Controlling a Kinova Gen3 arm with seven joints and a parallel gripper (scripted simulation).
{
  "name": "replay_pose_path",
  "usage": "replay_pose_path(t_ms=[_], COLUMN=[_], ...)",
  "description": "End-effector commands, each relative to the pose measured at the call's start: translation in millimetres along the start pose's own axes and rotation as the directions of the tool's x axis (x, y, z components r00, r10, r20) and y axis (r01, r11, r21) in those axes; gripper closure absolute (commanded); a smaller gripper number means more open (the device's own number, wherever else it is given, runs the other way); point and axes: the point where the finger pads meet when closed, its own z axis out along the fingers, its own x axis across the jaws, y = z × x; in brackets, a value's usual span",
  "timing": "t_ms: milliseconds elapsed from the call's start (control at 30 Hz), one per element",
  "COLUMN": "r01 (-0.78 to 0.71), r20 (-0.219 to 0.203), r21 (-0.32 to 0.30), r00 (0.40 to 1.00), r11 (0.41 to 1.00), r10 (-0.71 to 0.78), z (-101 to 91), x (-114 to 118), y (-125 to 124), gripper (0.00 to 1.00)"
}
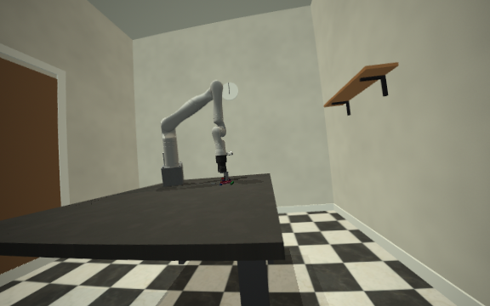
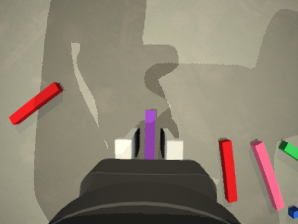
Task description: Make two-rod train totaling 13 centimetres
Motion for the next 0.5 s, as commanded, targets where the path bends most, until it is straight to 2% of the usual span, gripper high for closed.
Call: replay_pose_path(t_ms=[0,233,267,467], r01=[0.000,0.000,0.000,0.000], r20=[0.000,0.000,0.000,0.000], r21=[0.001,0.001,0.001,0.001], r00=[1.000,1.000,1.000,1.000], r11=[1.000,1.000,1.000,1.000], r10=[0.000,0.000,0.000,0.000], z=[-0.5,-0.5,-0.5,-0.5], x=[0.0,0.0,0.0,0.0], y=[-0.5,-0.5,-0.5,-0.5], gripper=[0.46,0.46,0.76,0.76])
